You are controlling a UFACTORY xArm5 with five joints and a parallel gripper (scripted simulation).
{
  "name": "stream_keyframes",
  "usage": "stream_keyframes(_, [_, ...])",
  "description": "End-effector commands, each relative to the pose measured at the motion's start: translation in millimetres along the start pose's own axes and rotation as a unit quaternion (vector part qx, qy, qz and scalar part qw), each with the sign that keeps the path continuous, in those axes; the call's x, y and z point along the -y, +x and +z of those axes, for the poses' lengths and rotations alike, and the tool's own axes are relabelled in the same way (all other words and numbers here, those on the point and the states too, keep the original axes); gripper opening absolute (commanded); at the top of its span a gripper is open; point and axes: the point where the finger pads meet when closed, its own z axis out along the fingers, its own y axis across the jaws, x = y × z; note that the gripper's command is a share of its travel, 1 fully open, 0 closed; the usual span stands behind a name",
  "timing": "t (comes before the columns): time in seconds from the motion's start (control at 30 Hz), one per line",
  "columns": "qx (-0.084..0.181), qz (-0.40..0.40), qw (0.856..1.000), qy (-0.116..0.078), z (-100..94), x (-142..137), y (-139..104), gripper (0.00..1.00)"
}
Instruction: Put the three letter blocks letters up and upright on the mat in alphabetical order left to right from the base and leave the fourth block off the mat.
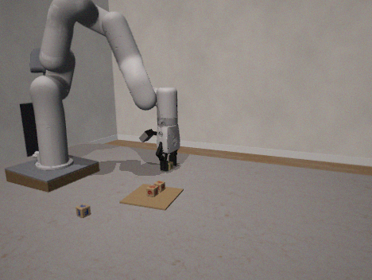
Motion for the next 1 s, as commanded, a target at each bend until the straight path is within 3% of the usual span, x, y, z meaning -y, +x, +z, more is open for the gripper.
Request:
stream_keyframes(0.0, [0.001,0.000,1.000,-0.001,-1.0,-0.8,-1.0,0.63])
stream_keyframes(0.1, [0.001,0.000,1.000,-0.001,-1.0,-0.8,-1.0,0.63])
stream_keyframes(0.13, [0.001,0.000,1.000,-0.001,-1.0,-0.8,-1.0,0.42])
stream_keyframes(0.67, [0.001,0.000,1.000,-0.001,-1.0,-0.8,-1.0,0.42])
stream_keyframes(0.7, [0.001,0.000,1.000,-0.001,-1.0,-0.8,-1.0,0.21])
stream_keyframes(0.97, [0.001,0.000,1.000,-0.001,-1.0,-0.8,-1.0,0.21])
